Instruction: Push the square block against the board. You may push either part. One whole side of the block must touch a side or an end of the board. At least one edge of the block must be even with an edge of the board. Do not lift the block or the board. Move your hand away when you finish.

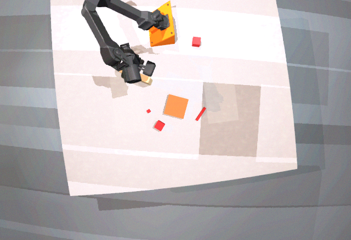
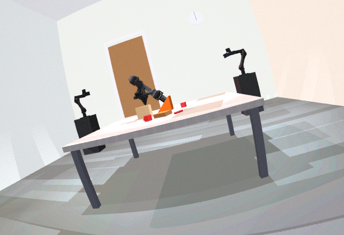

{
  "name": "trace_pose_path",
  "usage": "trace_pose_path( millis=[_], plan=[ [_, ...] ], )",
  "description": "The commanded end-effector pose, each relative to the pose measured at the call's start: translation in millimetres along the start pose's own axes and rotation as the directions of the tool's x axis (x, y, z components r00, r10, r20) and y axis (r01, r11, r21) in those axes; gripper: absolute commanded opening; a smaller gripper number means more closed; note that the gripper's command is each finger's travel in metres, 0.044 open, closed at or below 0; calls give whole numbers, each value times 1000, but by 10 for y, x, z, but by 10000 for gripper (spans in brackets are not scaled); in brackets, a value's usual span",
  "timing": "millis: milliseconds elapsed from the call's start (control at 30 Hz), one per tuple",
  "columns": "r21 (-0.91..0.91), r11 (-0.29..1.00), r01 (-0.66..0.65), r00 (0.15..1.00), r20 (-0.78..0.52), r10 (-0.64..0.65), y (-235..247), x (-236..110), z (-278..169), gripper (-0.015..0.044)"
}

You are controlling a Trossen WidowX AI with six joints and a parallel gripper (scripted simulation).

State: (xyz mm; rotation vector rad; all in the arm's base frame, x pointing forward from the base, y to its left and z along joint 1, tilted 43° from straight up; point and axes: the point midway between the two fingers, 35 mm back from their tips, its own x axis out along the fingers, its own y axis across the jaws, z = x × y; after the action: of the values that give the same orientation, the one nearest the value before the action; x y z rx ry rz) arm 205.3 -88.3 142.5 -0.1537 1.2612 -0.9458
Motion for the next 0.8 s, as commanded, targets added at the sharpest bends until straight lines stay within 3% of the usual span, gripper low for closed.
trace_pose_path(
  millis=[0,767],
  plan=[
    [-8,1000,14,1000,-6,-14,-32,215,-36,0],
    [-7,1000,12,1000,-5,-12,-24,197,280,0]
  ],
)
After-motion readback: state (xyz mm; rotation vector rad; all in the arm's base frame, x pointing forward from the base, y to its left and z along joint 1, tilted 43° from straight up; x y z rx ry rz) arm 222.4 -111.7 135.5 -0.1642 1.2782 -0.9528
